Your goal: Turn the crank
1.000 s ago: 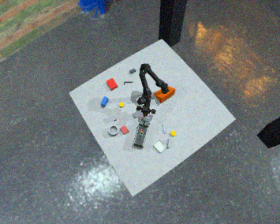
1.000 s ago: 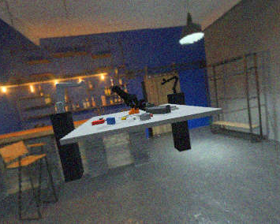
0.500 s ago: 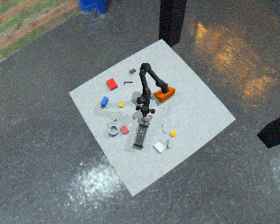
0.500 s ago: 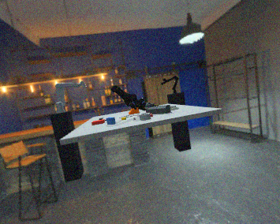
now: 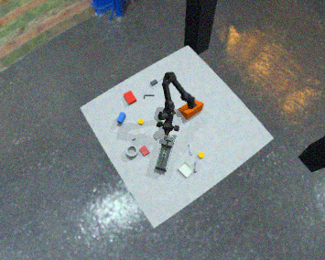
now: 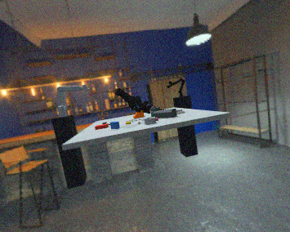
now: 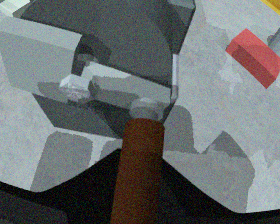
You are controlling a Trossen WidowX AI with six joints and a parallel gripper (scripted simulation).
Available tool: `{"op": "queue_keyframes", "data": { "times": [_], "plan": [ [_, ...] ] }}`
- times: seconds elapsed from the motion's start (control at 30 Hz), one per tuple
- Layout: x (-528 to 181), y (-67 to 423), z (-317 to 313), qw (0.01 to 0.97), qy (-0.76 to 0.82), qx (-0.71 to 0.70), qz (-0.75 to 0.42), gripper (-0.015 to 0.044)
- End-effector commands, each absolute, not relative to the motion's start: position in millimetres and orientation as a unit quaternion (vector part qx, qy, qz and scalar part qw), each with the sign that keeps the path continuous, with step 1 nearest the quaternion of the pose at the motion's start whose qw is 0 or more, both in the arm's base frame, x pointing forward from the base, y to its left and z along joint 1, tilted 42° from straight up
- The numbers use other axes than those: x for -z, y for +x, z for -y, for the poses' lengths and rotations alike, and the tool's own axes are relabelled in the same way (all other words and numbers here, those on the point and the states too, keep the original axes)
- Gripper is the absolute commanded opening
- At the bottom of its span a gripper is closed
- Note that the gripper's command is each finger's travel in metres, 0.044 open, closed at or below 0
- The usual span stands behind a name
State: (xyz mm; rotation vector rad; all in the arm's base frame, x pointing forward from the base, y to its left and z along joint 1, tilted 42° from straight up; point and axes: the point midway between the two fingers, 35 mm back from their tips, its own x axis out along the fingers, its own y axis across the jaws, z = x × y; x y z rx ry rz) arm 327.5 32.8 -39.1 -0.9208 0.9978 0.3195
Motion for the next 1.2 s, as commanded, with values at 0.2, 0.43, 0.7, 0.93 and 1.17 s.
{"op": "queue_keyframes", "data": {
  "times": [0.2, 0.43, 0.7, 0.93, 1.17],
  "plan": [
    [25, 328, -44, 0.771, -0.423, -0.145, -0.454, 0.0],
    [21, 326, -53, 0.771, -0.422, -0.145, -0.454, 0.0],
    [20, 320, -64, 0.771, -0.422, -0.145, -0.454, 0.0],
    [21, 315, -72, 0.771, -0.422, -0.145, -0.455, 0.0],
    [24, 311, -77, 0.771, -0.421, -0.145, -0.455, 0.0]
  ]
}}
